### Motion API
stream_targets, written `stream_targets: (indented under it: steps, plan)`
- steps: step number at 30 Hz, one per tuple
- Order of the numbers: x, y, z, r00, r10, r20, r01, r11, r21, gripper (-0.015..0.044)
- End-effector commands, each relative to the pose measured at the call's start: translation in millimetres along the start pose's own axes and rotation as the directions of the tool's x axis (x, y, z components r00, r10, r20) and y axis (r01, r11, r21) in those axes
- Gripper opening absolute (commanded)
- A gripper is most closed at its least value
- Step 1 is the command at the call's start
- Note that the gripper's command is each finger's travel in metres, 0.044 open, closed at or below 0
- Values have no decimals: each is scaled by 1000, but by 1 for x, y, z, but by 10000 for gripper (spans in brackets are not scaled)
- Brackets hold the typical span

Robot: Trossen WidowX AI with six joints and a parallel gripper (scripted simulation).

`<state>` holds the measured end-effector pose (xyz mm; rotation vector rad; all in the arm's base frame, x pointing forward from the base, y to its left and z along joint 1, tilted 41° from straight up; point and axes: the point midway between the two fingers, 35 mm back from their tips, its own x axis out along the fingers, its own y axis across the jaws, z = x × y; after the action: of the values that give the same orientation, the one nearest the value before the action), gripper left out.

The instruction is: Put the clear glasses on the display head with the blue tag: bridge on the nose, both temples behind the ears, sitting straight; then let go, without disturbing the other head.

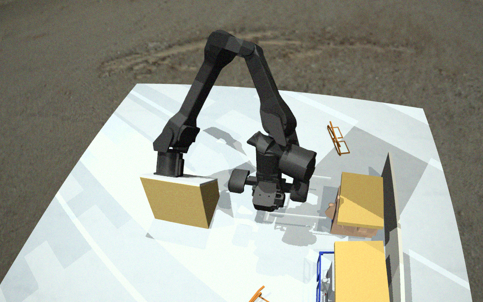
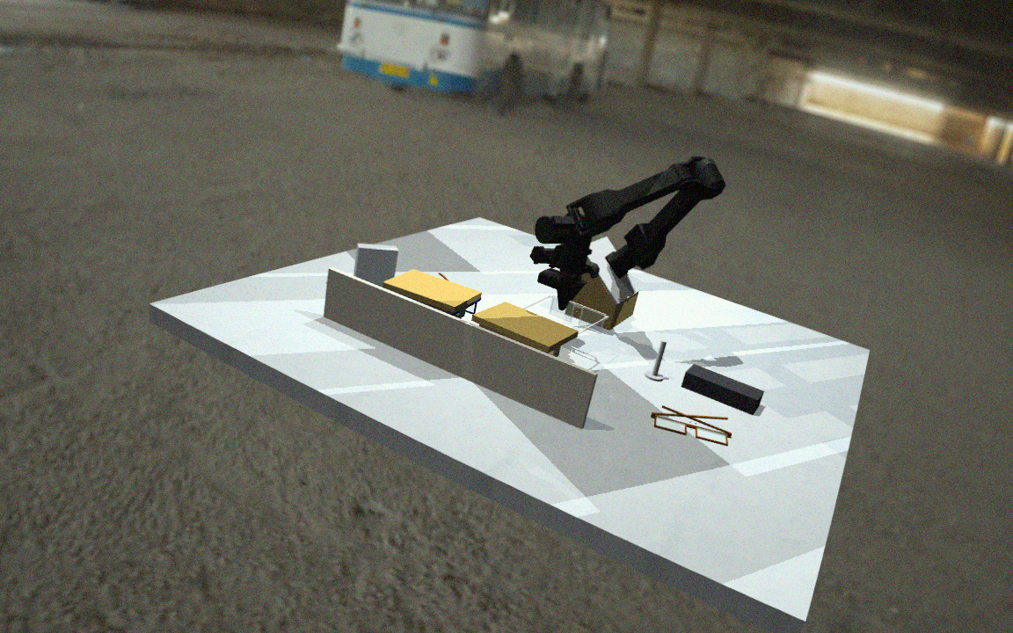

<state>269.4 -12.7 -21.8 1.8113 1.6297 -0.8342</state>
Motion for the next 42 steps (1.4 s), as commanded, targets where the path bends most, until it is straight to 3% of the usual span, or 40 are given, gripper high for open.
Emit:
stream_targets:
  steps: [1,42]
  plan:
    - [1,6,0,1000,3,-6,-3,1000,5,0]
    - [0,69,-1,1000,-9,-6,9,1000,2,0]
